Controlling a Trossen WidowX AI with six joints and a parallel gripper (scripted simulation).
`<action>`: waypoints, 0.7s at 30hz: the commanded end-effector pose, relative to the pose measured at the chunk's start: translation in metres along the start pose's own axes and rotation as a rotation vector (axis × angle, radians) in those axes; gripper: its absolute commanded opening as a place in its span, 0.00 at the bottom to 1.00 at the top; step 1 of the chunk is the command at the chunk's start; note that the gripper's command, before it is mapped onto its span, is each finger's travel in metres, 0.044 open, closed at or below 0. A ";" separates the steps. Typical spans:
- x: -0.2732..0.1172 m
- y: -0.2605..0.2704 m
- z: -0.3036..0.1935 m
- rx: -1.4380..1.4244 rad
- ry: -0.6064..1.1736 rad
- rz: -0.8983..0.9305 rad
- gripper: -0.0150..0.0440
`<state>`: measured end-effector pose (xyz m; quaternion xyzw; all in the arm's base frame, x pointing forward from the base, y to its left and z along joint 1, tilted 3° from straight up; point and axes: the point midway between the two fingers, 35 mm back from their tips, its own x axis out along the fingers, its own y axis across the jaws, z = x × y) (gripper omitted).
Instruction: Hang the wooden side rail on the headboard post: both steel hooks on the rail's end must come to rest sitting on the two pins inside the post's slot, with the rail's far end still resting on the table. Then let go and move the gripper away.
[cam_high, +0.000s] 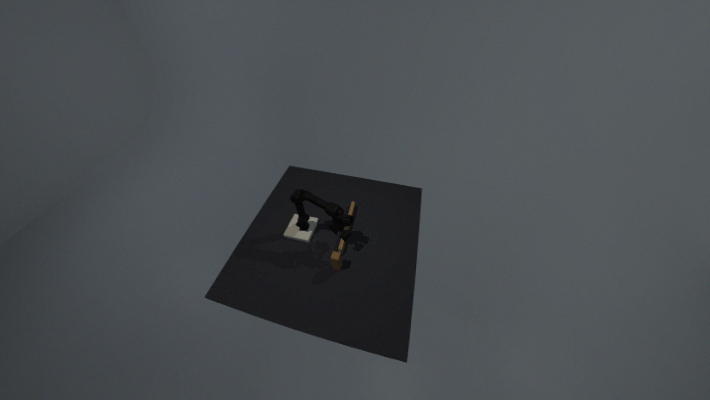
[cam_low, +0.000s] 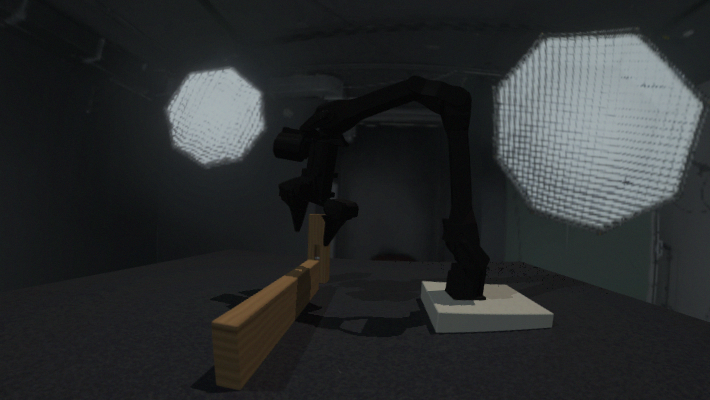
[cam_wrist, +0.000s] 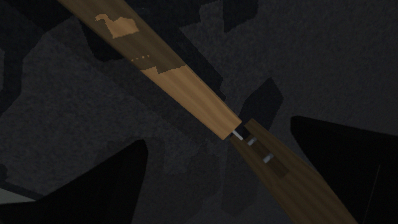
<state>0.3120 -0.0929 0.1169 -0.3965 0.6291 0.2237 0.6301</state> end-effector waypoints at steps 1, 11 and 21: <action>-0.015 0.002 0.022 -0.601 -0.181 0.210 1.00; -0.015 0.002 0.022 -0.601 -0.181 0.210 1.00; -0.003 0.005 0.024 -0.601 -0.181 0.210 1.00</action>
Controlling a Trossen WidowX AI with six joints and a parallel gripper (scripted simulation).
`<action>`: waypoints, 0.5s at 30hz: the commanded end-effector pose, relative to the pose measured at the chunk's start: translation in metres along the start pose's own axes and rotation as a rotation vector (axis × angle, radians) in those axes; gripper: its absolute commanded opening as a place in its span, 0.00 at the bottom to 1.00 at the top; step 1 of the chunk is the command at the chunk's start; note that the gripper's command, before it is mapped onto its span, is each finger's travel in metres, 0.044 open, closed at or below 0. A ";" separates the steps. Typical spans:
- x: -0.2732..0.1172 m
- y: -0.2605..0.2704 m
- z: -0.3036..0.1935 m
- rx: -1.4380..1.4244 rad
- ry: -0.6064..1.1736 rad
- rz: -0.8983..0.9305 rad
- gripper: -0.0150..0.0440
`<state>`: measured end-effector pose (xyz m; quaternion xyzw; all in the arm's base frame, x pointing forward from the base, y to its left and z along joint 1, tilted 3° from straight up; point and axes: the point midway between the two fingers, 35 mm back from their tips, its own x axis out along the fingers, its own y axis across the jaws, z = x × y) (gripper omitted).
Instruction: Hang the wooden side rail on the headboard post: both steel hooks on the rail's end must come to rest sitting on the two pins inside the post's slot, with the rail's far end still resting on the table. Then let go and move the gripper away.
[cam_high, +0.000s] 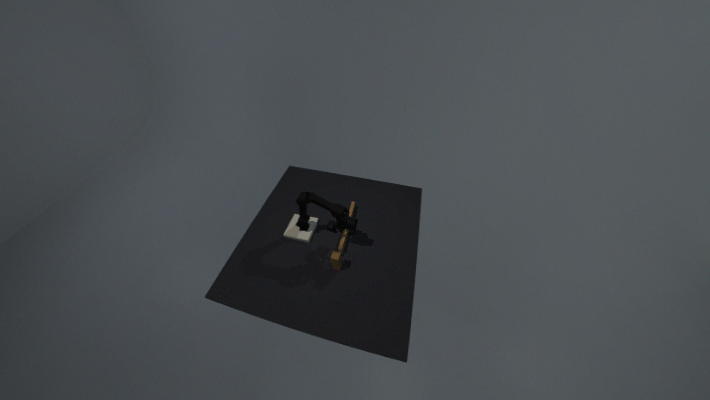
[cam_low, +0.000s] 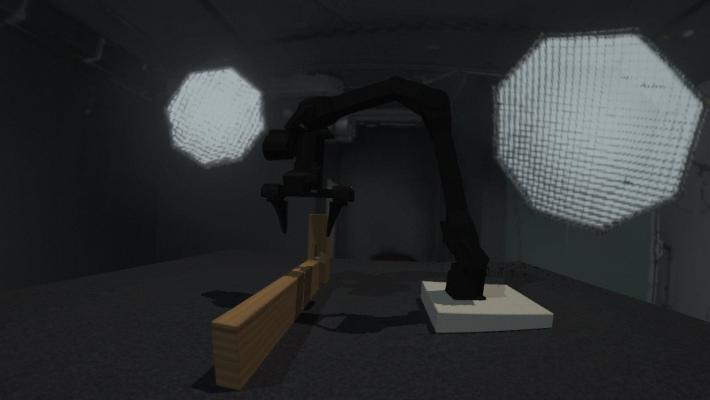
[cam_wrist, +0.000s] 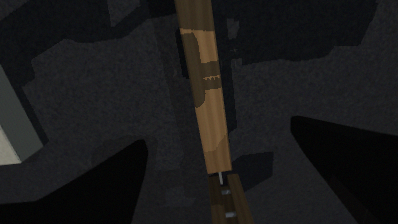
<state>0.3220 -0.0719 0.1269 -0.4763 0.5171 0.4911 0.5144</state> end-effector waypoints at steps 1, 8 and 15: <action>0.020 0.000 0.001 -0.012 -0.007 0.006 1.00; 0.033 0.000 0.001 -0.012 -0.007 0.006 1.00; 0.048 0.000 0.001 -0.012 -0.007 0.006 1.00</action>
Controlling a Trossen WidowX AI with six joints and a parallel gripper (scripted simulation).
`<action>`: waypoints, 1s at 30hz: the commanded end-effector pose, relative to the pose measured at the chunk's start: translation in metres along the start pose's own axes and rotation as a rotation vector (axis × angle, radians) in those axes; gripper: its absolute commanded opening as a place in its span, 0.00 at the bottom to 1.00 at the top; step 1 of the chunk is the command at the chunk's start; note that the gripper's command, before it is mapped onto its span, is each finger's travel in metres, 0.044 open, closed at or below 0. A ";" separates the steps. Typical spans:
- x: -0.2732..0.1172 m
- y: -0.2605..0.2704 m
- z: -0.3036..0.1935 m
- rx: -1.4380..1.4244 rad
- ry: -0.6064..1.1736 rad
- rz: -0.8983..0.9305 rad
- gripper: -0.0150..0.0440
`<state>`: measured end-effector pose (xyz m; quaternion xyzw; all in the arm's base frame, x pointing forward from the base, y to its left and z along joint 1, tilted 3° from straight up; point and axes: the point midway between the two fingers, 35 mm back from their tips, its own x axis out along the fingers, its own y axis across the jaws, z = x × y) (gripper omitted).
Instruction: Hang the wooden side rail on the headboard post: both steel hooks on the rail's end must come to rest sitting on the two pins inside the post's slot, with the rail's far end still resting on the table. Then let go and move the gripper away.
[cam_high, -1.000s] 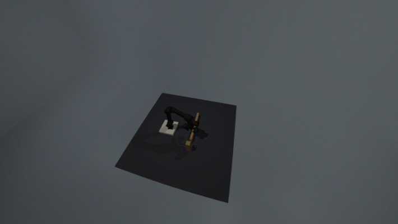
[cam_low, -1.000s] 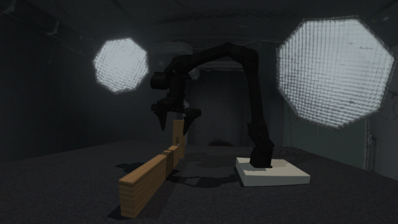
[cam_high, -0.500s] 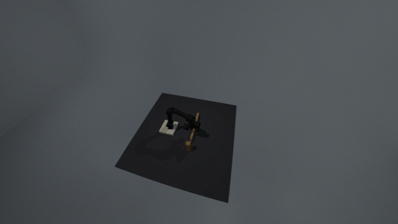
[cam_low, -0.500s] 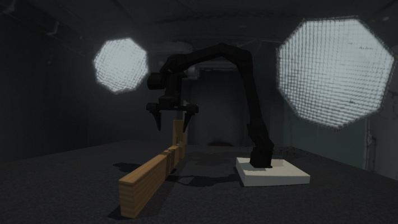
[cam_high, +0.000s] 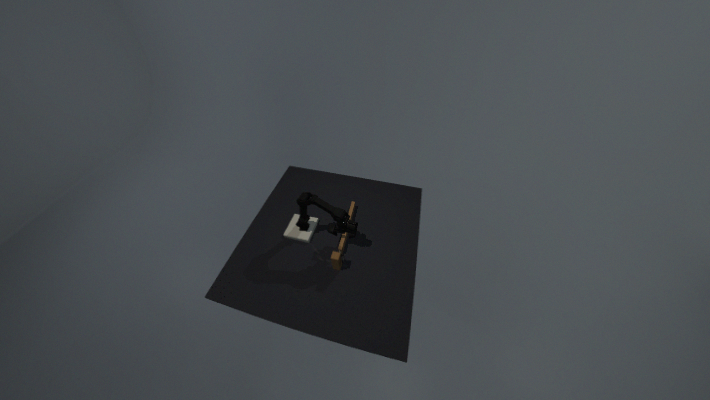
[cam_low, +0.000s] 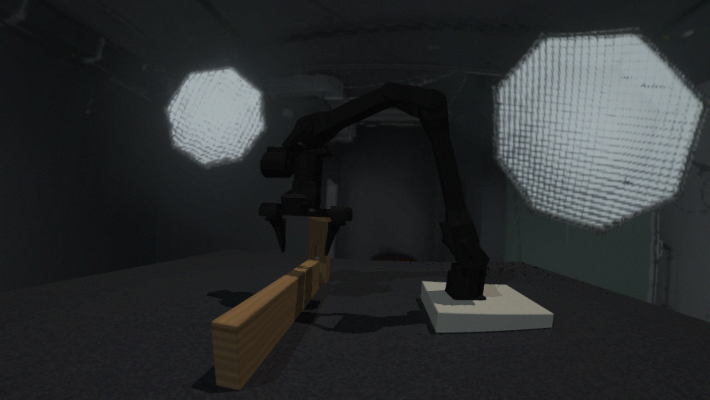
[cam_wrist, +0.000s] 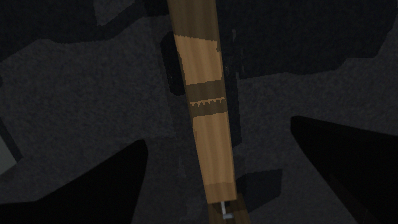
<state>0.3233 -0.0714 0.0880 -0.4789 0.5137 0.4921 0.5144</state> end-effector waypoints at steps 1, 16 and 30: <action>0.009 0.002 0.001 -0.005 -0.005 0.011 1.00; 0.031 0.001 0.001 -0.005 -0.005 0.011 1.00; 0.054 0.001 0.001 -0.005 -0.005 0.011 1.00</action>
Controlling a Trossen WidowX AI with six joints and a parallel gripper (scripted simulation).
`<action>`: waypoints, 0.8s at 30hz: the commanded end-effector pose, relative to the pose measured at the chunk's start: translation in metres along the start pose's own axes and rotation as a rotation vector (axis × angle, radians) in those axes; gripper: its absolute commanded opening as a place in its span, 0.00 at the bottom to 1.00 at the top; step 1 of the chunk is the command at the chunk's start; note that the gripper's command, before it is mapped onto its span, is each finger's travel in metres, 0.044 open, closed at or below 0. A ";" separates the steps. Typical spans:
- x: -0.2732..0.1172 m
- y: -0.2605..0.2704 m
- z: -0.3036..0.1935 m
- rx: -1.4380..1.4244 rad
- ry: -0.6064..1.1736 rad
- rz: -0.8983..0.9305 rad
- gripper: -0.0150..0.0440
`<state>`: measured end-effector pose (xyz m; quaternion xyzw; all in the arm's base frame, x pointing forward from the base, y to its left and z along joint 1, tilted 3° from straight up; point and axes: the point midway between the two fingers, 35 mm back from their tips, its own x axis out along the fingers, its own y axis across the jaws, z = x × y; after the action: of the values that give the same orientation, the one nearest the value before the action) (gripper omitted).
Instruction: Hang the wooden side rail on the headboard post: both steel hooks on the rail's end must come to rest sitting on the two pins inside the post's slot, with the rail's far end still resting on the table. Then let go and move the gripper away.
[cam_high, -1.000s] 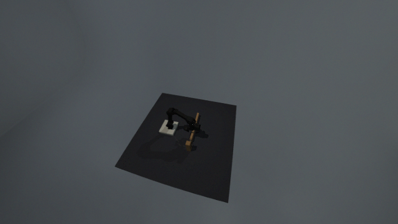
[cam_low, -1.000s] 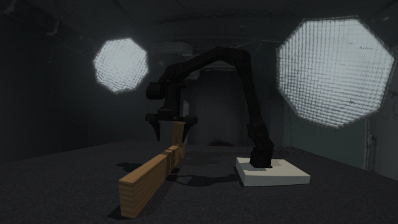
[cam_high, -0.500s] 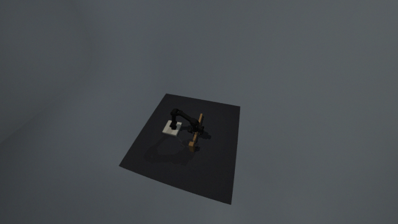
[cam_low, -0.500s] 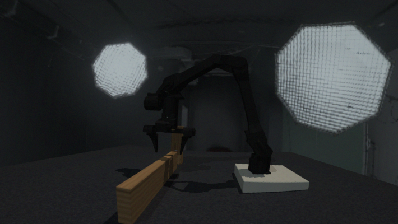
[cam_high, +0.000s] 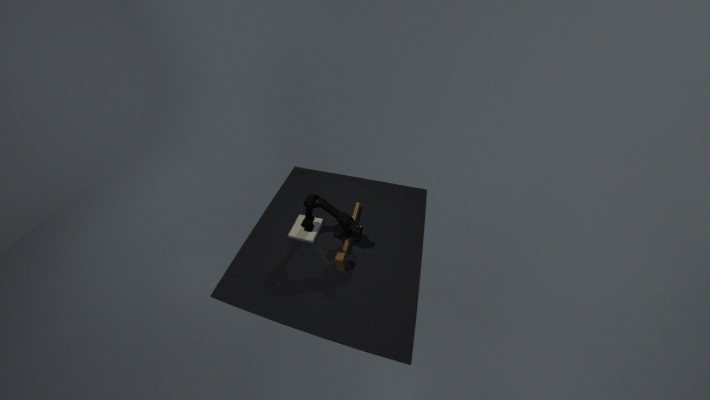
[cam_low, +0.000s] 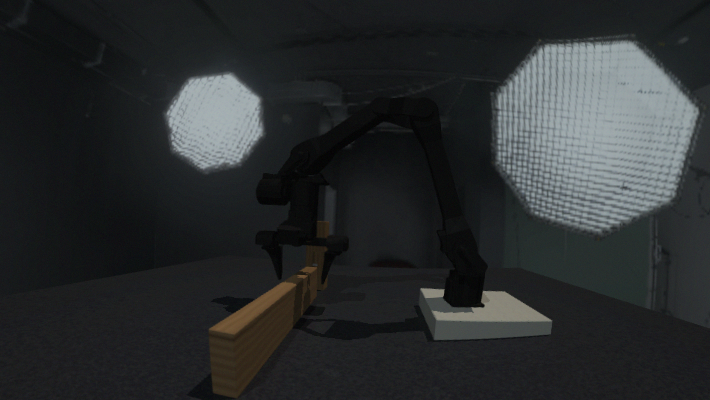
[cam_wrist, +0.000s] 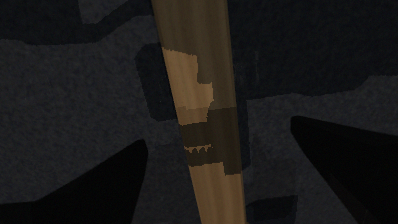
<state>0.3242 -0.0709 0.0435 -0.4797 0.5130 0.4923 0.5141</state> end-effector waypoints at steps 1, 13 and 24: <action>0.011 0.003 0.001 -0.003 -0.005 0.012 1.00; 0.030 0.005 0.001 -0.003 -0.005 0.012 1.00; 0.032 0.005 0.001 -0.003 -0.005 0.012 0.82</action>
<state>0.3203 -0.0696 0.0136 -0.4777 0.5141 0.4950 0.5123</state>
